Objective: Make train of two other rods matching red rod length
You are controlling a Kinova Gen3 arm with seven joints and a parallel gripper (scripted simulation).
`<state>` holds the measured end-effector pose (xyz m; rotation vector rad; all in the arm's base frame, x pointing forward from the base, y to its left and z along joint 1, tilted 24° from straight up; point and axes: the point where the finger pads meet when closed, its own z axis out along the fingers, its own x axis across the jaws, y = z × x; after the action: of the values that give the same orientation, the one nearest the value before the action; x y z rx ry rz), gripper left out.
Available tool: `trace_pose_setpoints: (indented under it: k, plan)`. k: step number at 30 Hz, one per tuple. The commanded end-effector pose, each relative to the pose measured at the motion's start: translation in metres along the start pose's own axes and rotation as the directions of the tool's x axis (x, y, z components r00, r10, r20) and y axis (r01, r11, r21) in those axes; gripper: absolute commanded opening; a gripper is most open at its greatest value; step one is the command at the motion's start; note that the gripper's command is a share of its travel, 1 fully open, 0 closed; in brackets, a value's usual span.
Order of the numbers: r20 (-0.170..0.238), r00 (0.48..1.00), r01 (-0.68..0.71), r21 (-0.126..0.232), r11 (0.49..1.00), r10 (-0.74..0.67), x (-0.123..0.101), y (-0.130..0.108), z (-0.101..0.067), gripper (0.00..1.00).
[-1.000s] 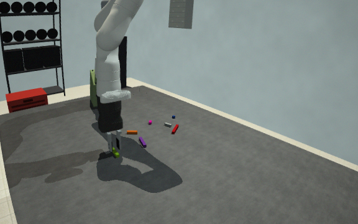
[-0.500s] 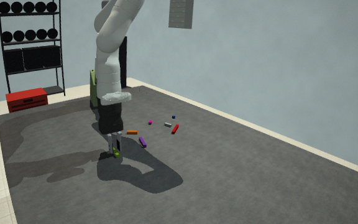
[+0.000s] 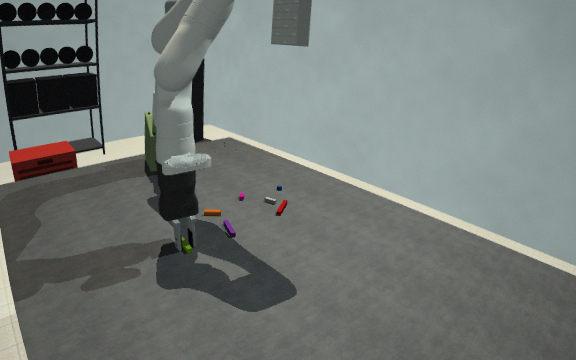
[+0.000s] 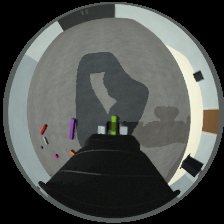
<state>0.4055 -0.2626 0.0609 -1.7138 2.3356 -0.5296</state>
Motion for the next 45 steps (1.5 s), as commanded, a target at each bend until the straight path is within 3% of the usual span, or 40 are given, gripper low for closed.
trace_pose_setpoints:
  k: [1,37,38,45]
  plan:
    - [-0.001,1.000,-0.001,-0.001,1.000,0.001,0.0007,0.0006,0.0003,0.54]
    - [-0.001,1.000,-0.001,-0.001,1.000,0.001,0.0007,0.0006,0.0004,0.54]
    - [-0.001,1.000,-0.001,-0.001,1.000,0.001,0.0007,0.0006,0.0004,0.24]
    - [-0.001,1.000,-0.001,-0.001,1.000,0.001,0.0007,0.0006,0.0004,0.24]
